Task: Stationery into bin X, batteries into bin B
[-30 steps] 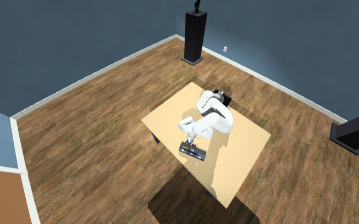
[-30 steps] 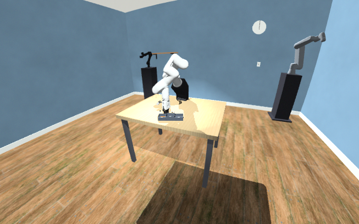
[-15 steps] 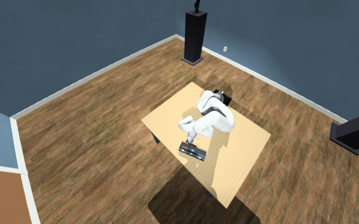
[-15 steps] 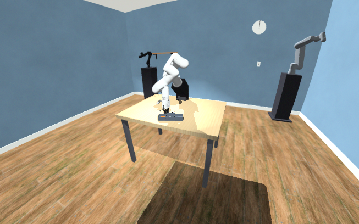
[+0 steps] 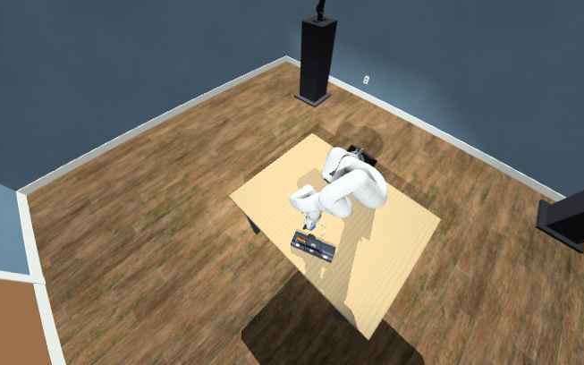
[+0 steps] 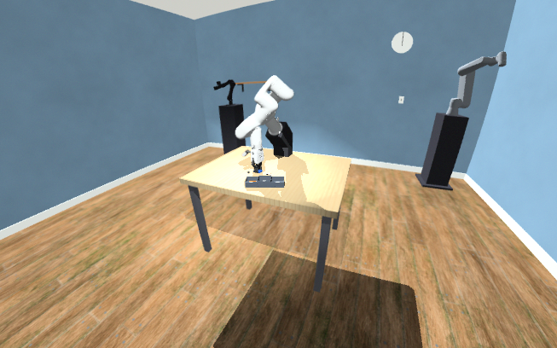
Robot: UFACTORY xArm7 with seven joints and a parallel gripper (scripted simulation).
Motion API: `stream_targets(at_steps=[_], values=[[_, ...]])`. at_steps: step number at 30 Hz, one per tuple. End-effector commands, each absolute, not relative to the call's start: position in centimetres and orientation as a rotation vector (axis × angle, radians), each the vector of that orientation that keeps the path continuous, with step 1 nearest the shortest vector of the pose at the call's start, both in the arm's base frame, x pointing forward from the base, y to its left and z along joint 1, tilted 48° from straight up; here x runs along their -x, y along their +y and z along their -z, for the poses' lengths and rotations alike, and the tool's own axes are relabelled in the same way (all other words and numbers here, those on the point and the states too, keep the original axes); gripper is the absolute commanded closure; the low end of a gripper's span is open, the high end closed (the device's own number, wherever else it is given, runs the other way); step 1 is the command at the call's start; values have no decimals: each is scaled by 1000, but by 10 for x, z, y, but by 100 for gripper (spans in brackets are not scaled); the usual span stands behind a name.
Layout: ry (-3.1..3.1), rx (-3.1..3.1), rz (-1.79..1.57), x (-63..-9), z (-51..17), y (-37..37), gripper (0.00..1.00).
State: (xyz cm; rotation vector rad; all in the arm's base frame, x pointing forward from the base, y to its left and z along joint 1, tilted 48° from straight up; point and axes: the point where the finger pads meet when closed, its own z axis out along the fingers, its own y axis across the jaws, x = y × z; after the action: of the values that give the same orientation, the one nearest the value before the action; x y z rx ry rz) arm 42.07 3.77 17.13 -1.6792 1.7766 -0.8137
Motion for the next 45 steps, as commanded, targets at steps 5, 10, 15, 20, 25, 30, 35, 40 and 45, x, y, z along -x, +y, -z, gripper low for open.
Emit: stream_targets(at_steps=[5, 10, 15, 20, 25, 30, 35, 40, 45], values=[[1790, 1685, 815, -413, -179, 38, 100], [1790, 1685, 815, -413, -179, 38, 100], [1790, 1685, 815, -413, -179, 38, 100], [1790, 1685, 815, -408, -184, 39, 100], [1790, 1685, 815, -408, -184, 39, 100], [1790, 1685, 815, -416, -191, 53, 100], [1716, 1786, 857, -425, -199, 69, 100], [1602, 1922, 916, -438, -212, 94, 100], [1487, 2036, 968, -451, -224, 118, 100]])
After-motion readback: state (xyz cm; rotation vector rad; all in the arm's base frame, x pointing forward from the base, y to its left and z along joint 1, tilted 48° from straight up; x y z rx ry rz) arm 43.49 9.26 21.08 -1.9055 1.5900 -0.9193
